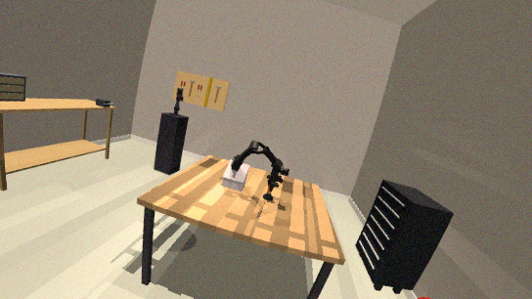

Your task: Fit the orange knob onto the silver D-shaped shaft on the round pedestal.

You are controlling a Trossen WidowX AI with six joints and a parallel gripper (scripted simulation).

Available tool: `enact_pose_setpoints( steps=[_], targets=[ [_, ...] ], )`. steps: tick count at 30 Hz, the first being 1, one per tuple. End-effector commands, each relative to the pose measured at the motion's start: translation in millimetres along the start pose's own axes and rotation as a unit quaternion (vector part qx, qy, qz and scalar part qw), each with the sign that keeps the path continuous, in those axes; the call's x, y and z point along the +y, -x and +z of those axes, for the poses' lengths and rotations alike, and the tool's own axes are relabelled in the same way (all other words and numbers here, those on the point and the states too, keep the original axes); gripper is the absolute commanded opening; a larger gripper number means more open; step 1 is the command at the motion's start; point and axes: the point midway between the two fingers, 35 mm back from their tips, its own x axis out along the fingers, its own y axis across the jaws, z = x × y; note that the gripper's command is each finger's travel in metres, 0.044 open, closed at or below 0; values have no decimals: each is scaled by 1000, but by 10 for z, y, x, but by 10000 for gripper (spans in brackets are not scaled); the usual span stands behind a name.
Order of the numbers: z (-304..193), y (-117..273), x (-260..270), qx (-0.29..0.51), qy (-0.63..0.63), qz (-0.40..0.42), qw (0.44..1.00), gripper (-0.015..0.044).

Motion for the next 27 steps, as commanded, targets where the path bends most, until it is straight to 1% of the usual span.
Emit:
enact_pose_setpoints(
  steps=[1, 27],
  targets=[
    [3, -12, 1, -1, 0, -1, 1000, 0],
    [1, -18, 4, -1, 8, -1, 1000, 0]
  ],
)
